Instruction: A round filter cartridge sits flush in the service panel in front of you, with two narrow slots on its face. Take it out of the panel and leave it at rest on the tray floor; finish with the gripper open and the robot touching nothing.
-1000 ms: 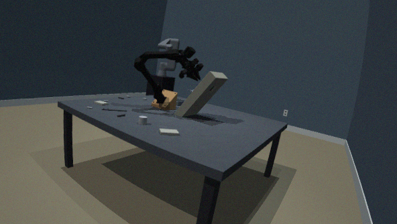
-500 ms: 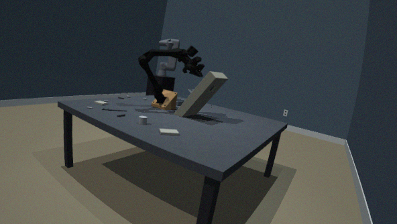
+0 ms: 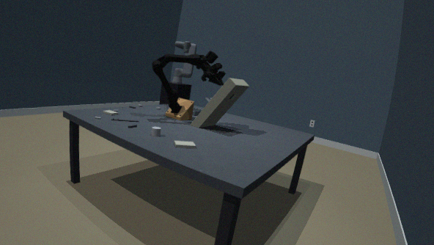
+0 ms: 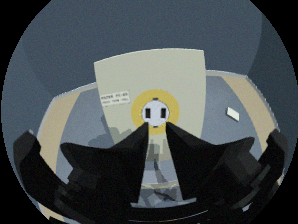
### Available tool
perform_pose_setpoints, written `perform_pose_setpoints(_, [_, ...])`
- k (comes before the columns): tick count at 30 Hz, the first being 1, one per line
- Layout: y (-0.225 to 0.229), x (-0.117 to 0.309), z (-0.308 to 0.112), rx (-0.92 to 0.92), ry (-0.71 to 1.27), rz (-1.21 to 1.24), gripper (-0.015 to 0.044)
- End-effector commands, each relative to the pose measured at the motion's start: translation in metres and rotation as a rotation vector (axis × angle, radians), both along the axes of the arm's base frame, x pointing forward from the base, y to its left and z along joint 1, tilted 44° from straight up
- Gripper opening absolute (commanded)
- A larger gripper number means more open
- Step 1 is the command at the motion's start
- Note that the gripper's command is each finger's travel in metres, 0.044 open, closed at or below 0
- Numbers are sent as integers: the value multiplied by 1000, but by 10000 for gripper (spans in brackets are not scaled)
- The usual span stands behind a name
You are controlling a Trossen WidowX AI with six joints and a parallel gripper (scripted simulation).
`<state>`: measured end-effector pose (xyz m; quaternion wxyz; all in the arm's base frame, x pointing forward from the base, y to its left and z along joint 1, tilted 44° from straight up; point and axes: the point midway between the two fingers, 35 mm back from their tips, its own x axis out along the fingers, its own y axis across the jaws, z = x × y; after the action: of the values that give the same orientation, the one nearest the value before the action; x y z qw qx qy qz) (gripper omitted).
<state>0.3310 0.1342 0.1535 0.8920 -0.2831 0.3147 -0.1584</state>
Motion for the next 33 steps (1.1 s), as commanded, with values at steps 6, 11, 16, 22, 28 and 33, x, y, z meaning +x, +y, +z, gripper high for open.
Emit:
perform_pose_setpoints(6, [-8,11,-11,-7,13,3,95])
perform_pose_setpoints(11, [-13,17,-14,-7,12,3,95])
perform_pose_setpoints(16, [-17,23,-18,-8,10,4,95])
perform_pose_setpoints(22, [-21,28,-20,-10,7,4,95])
perform_pose_setpoints(28, [-21,27,-21,-10,7,4,95])
perform_pose_setpoints(33, [-21,26,-23,-10,7,4,95])
